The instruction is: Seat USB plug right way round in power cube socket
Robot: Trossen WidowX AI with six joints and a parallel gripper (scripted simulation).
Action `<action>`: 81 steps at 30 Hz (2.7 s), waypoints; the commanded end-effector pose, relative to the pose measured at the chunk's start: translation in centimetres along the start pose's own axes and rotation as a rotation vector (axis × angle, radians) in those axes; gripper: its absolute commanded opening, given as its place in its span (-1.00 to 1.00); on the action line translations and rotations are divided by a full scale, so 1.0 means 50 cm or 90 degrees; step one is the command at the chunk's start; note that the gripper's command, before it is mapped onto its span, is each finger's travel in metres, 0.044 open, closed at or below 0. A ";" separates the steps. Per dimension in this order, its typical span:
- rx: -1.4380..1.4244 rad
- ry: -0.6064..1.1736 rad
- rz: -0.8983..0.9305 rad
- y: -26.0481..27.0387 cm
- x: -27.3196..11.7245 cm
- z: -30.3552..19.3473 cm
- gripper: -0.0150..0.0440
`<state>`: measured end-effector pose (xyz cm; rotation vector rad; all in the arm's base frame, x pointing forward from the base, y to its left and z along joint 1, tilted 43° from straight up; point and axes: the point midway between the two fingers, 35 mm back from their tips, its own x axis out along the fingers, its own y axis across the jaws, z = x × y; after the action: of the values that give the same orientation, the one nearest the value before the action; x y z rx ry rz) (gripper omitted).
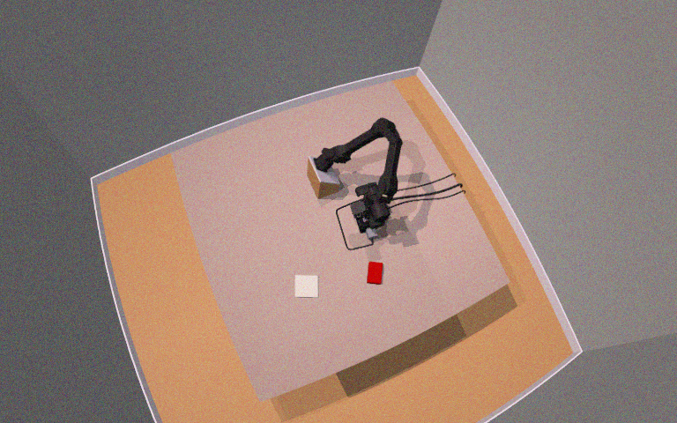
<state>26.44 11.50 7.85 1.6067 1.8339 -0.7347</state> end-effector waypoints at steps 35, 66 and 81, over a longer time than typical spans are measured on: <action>0.001 -0.001 0.001 0.000 -0.053 0.001 -0.49; -0.423 0.002 -0.001 -0.001 -0.047 0.000 -0.49; -0.673 0.002 -0.001 -0.001 -0.047 0.000 -0.49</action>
<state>26.63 9.91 9.60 0.9442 1.7554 0.1841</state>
